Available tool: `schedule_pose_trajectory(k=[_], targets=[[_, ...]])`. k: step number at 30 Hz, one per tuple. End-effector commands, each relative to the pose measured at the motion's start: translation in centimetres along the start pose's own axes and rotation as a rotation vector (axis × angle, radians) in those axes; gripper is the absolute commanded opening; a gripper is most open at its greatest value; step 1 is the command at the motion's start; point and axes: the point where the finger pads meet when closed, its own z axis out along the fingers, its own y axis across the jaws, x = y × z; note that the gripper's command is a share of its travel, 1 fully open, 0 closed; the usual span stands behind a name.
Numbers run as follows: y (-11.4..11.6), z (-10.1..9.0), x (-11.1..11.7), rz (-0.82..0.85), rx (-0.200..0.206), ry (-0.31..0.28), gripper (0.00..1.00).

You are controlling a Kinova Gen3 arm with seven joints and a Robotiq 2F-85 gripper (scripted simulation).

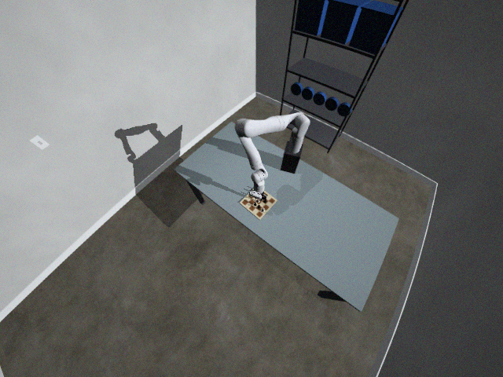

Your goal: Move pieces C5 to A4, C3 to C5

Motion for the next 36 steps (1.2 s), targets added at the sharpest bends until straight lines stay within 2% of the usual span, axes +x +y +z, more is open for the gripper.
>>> schedule_pose_trajectory(k=[1, 25, 36], targets=[[0.0, -0.1, 0.1, 0.000, -0.001, 0.002, 0.37], [0.0, 0.0, 0.1, 0.000, -0.001, 0.001, 0.37], [0.0, 1.5, 0.1, 0.000, -0.001, 0.001, 0.37]])
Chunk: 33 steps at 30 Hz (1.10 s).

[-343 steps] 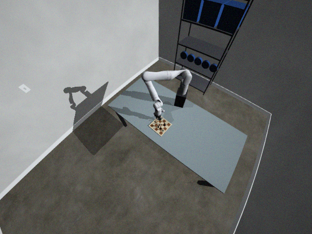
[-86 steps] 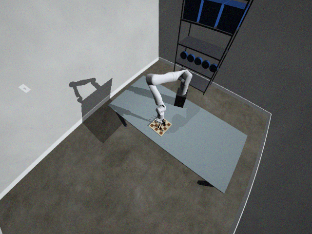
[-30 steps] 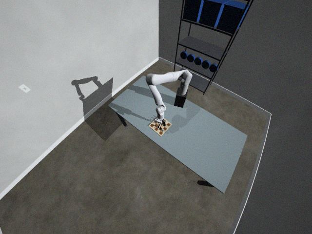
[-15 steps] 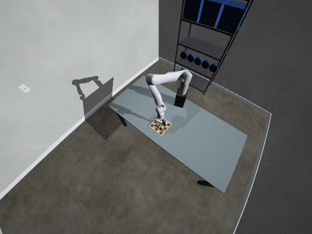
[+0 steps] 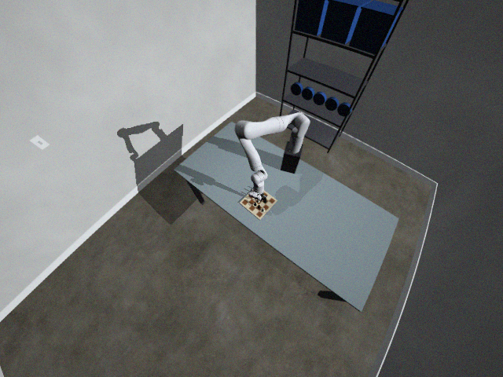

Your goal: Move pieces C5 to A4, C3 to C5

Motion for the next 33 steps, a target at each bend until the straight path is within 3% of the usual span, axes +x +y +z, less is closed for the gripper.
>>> schedule_pose_trajectory(k=[1, 12, 33], targets=[[-0.2, 0.3, -0.1, -0.001, 0.003, -0.004, 0.37], [-0.2, 2.2, -0.2, -0.001, 0.003, -0.004, 0.37], [-0.2, 2.3, -0.2, -0.001, 0.003, -0.004, 0.37]])
